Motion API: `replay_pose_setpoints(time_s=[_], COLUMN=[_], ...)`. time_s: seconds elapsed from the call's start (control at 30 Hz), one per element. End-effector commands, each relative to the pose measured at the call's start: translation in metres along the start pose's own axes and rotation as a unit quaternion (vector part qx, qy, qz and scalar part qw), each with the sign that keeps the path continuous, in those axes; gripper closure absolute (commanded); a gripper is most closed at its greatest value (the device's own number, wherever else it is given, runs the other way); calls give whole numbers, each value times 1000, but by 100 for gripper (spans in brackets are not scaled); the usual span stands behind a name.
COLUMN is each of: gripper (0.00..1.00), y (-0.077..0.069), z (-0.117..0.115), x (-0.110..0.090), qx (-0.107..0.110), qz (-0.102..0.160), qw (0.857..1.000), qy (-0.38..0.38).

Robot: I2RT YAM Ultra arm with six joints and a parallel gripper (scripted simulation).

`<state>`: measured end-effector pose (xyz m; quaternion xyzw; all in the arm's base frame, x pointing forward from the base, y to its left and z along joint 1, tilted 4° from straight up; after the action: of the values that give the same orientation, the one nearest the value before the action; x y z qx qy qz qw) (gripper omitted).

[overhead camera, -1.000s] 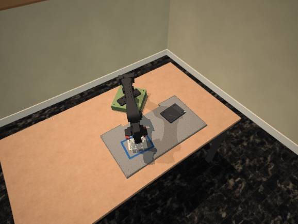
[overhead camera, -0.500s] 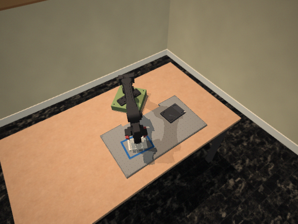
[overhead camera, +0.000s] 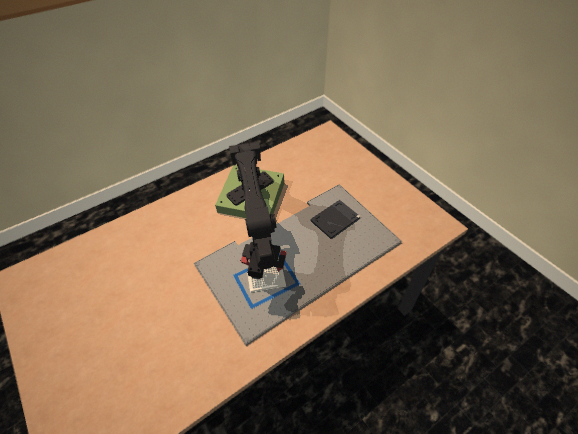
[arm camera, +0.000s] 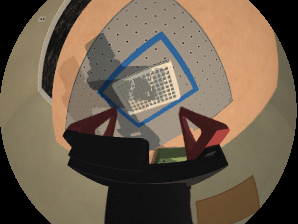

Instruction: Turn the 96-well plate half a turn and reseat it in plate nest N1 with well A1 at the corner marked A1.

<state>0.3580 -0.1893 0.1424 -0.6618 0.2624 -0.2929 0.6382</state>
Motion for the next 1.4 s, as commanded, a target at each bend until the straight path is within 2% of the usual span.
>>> replay_pose_setpoints(time_s=[0.0,0.17,0.33,0.4,0.5,0.7,0.9,0.97,1.17,1.37], gripper=[0,0,0,0,0,0,0,0,0,0], y=[-9,-9,-9,-9,-9,-9,-9,-9,-9,-9], z=[1,1,1,1,1,1,1,1,1,1], x=[1,1,1,1,1,1,1,1,1,1], qx=[6,6,7,7,8,9,10,10,11,11], qz=[-12,-12,-11,-11,-11,-10,-9,-9,-8,-8], qw=[997,987,971,971,957,924,881,881,830,828], qy=[76,158,240,240,288,382,473,473,558,560])
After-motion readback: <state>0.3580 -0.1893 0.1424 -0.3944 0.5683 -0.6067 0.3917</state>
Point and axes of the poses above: the point where the finger pads meet when closed, its own y axis out along the fingers, its own z axis across the jaws, x = y × z, the point moved 8 cm from there along -y, back along the fingers, and after that the axes turned 4 degrees about -y, right-handed, at the moved point
